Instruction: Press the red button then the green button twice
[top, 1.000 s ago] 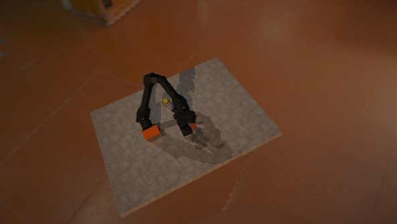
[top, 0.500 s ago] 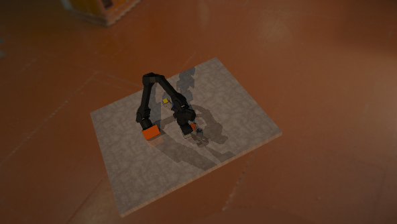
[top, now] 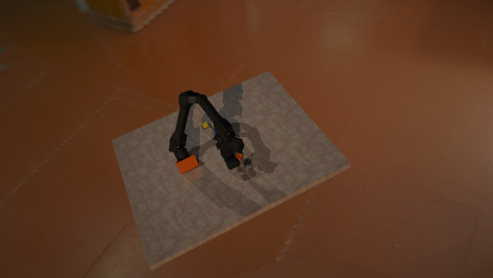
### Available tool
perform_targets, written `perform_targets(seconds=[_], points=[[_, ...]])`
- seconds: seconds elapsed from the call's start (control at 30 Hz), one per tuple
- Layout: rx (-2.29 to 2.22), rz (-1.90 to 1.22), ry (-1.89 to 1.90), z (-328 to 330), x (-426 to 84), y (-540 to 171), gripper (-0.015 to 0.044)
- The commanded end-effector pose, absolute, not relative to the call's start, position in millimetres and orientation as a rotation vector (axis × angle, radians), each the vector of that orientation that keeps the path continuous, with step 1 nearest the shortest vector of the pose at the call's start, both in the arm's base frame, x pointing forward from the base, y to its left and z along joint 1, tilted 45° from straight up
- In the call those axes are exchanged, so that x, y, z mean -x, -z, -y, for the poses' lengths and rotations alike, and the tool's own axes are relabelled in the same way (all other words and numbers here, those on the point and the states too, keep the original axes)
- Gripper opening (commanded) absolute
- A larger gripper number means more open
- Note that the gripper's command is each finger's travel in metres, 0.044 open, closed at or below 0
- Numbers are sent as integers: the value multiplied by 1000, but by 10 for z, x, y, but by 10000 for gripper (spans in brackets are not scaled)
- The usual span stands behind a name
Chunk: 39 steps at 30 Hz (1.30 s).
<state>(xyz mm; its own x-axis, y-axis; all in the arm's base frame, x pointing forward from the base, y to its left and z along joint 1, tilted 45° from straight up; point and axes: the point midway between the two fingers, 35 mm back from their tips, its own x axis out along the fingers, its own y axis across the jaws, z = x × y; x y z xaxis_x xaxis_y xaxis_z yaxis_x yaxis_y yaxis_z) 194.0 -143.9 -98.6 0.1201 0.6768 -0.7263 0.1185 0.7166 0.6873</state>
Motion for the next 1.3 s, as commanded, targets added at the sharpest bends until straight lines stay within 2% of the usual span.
perform_targets(seconds=[0.0, 0.5, 0.73, 0.93, 1.2, 1.27], points=[[-717, -1418, -462, 1413, -1936, 996, 20], [-717, -1418, -462, 1413, -1936, 996, 20], [-716, -1419, -461, 1641, -1895, 758, 20], [-699, -1431, -422, 1407, -2387, 66, 177], [-700, -1421, -420, 512, -2781, -1190, 387], [-707, -1418, -432, 237, -2755, -1493, 400]])
